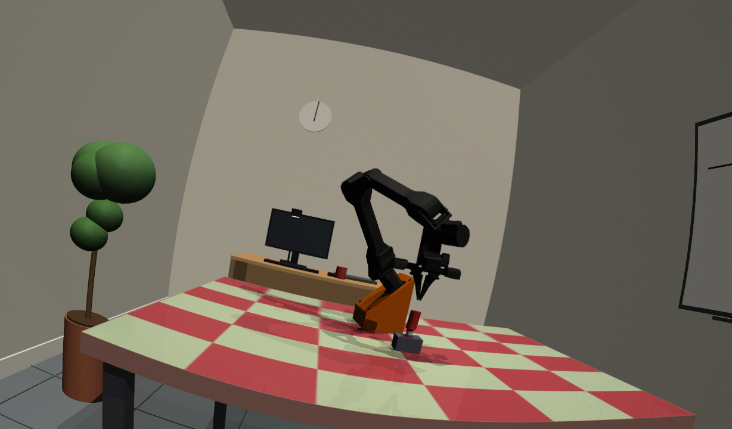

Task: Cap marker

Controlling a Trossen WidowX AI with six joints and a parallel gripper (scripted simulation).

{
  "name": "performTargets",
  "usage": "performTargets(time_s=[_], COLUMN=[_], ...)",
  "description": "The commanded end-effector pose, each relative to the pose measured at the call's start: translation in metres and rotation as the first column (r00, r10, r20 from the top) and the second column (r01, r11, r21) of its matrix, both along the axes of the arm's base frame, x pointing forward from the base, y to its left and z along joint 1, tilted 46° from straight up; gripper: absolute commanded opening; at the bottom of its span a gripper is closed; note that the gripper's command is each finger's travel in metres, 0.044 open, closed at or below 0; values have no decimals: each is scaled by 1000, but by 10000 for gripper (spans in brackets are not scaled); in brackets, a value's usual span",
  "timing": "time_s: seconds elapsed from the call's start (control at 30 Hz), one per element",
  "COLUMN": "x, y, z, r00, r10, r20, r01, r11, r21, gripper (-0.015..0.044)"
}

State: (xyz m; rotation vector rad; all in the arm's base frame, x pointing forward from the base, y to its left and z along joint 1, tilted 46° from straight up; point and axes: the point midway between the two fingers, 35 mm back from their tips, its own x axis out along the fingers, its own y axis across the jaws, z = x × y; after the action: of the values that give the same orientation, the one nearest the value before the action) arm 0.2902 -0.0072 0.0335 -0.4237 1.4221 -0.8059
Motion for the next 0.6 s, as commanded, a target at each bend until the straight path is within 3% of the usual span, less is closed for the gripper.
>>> performTargets(time_s=[0.0, 0.57], x=[0, -1], y=[-1, -12], z=[-1, -12], r00=[998, 998], r10=[39, 39], r20=[-41, -41], r01=[-39, -39], r11=[999, 999], r21=[3, 2], gripper=[0, 0])
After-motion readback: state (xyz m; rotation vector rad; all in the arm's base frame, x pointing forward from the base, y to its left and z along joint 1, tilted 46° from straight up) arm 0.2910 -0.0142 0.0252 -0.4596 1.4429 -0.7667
